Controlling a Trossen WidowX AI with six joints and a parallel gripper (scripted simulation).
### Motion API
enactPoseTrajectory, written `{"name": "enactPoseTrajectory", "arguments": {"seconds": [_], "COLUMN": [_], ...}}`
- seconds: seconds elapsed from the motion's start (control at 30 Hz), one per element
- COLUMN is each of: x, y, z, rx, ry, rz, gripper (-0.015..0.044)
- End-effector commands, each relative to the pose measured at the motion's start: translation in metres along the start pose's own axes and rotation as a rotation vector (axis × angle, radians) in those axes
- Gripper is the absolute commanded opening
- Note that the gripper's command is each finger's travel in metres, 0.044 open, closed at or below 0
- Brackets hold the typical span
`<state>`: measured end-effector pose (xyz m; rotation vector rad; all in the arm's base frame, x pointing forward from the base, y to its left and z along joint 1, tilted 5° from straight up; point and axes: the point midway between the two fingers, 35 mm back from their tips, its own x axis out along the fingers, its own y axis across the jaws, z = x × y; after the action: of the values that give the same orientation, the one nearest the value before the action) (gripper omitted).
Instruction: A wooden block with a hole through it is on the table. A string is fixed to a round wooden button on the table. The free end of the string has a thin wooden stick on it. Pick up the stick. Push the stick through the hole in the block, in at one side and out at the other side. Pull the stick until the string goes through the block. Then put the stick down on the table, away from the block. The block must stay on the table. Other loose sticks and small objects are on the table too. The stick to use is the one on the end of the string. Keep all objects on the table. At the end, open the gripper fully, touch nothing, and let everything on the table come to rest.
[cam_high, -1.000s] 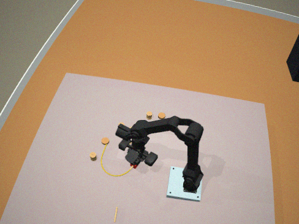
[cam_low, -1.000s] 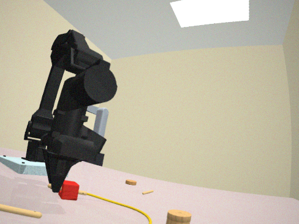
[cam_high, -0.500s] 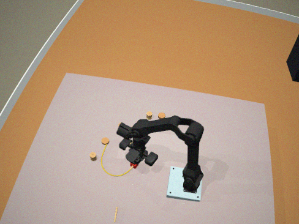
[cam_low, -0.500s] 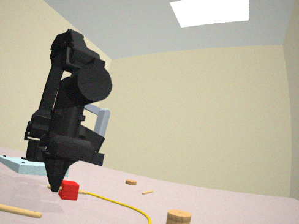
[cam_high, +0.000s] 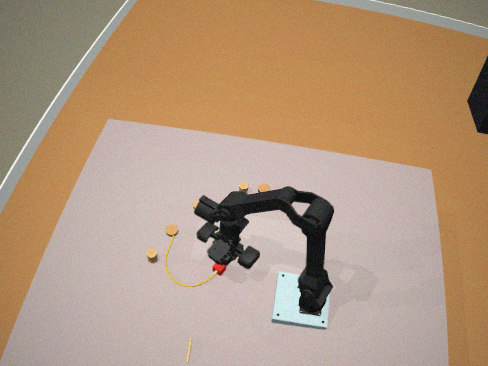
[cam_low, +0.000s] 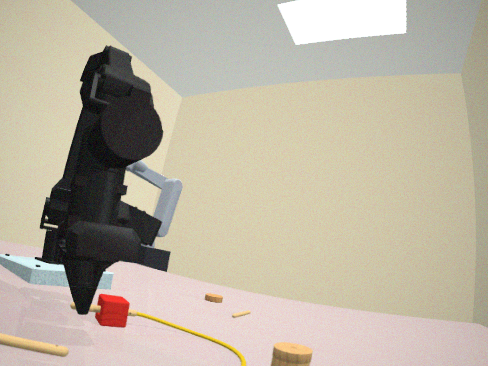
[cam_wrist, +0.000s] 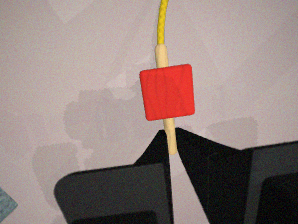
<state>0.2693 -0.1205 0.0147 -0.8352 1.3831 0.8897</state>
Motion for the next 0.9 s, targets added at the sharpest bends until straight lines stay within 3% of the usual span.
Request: {"name": "enactPoseTrajectory", "arguments": {"seconds": [0.0,0.87], "x": [-0.001,-0.004], "y": [0.0,0.001], "z": [-0.006,-0.04], "rx": [-0.002,0.001], "ry": [-0.005,-0.001], "rz": [0.0,-0.007], "gripper": [0.0,0.0]}}
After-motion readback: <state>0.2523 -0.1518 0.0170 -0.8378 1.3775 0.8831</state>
